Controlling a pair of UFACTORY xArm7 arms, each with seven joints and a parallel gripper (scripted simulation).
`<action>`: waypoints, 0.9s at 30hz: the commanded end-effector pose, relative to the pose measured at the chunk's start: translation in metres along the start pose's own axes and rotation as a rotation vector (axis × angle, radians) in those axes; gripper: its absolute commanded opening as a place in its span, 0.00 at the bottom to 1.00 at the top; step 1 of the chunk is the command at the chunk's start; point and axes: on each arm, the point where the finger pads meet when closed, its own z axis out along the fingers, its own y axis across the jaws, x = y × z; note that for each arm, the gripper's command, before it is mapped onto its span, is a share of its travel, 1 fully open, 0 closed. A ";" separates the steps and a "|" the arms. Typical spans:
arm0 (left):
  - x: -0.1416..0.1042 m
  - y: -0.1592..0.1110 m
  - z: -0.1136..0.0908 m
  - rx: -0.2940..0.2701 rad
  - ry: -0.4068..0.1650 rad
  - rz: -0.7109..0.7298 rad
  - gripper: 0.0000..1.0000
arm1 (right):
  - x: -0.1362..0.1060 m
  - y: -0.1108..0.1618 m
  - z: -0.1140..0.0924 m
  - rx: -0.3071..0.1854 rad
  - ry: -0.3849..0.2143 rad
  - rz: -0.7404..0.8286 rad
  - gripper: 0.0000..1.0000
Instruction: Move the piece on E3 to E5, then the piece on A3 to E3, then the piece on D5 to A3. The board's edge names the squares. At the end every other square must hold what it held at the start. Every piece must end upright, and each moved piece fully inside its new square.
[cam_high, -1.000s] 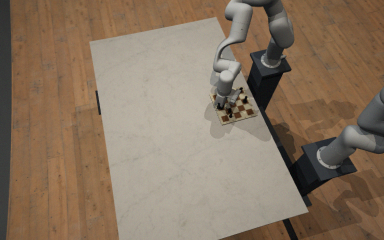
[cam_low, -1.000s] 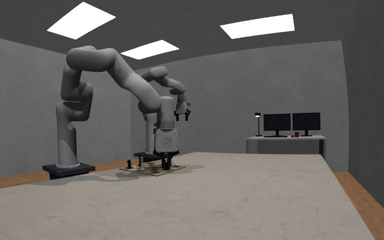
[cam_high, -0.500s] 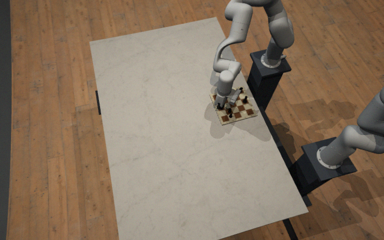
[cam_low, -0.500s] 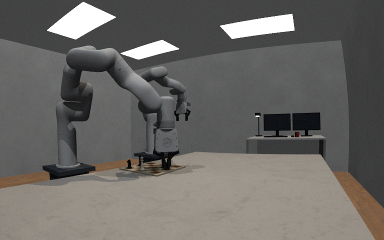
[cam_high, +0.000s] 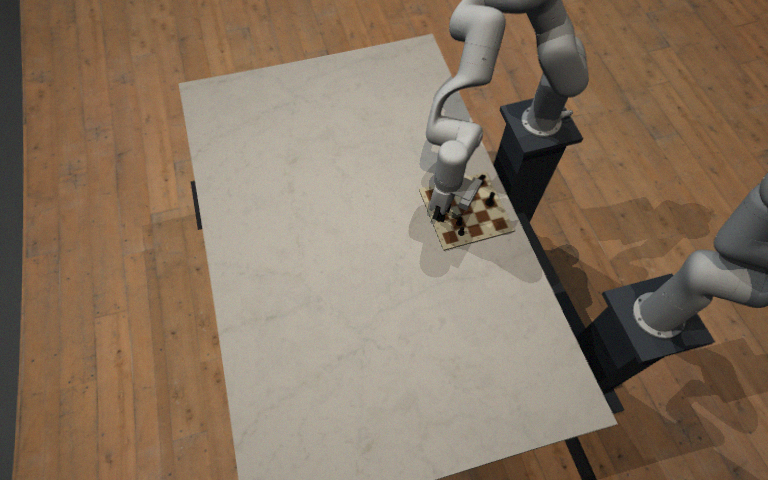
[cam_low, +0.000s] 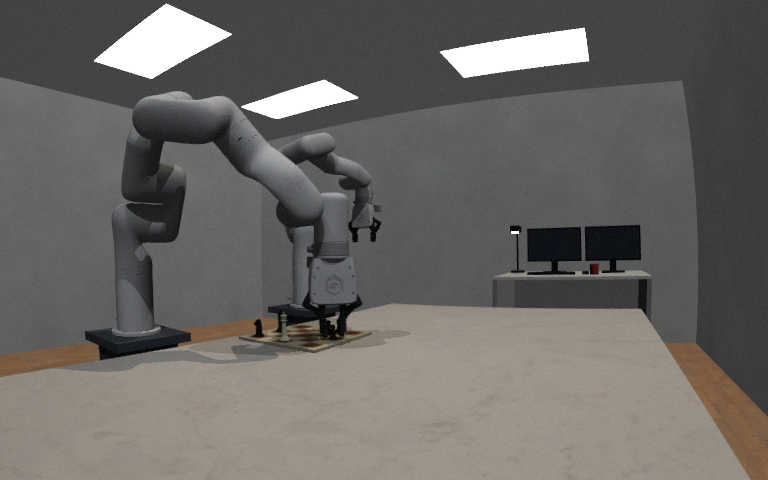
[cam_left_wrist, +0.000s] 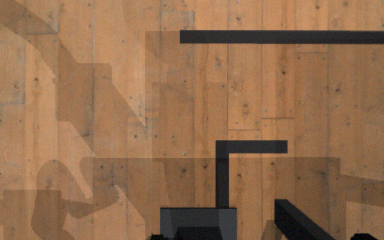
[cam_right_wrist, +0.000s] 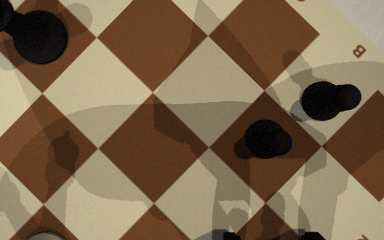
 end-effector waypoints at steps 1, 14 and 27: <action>0.001 0.000 -0.002 -0.001 0.004 0.000 1.00 | 0.000 0.001 -0.001 -0.004 -0.001 0.000 0.35; 0.001 0.000 -0.002 -0.001 0.004 0.000 1.00 | 0.000 0.001 -0.007 -0.004 -0.001 0.000 0.35; 0.001 0.000 -0.002 -0.001 0.004 0.000 1.00 | 0.000 0.001 -0.057 -0.004 -0.001 0.000 0.35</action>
